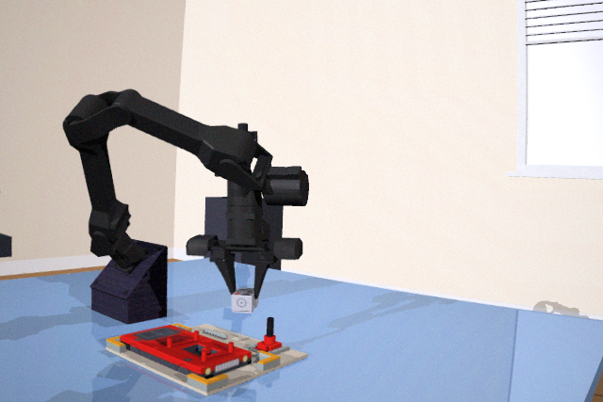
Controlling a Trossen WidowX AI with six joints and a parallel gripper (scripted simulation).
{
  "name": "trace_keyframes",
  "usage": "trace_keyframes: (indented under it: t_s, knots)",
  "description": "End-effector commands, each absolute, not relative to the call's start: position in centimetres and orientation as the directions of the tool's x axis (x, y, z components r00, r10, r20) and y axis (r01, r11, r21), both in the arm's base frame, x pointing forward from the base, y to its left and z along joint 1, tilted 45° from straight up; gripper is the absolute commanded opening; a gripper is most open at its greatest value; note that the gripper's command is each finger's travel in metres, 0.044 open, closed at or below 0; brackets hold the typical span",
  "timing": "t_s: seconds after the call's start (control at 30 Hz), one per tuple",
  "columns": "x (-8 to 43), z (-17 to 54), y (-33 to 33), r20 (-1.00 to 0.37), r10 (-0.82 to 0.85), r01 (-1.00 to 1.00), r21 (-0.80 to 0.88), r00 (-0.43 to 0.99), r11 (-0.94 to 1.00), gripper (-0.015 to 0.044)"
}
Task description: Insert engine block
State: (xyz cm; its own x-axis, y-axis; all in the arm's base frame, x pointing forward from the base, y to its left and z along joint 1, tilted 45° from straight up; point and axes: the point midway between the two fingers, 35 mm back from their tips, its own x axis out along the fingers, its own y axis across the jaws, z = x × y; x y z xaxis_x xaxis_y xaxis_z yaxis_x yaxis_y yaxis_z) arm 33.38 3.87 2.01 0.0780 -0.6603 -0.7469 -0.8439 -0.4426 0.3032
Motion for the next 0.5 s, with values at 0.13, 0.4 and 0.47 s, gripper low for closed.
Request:
trace_keyframes:
  t_s: [0.13, 0.4, 0.47]
  knots:
    - [33.7, 3.1, 2.1, -0.74, -0.667, -0.713, 0.422, 0.085, -0.559, 0.0]
    - [33.9, 3.9, 0.3, -0.734, -0.674, -0.548, 0.531, 0.085, -0.647, 0.0]
    - [33.9, 4.2, -0.2, -0.732, -0.676, -0.502, 0.555, 0.085, -0.663, 0.0]
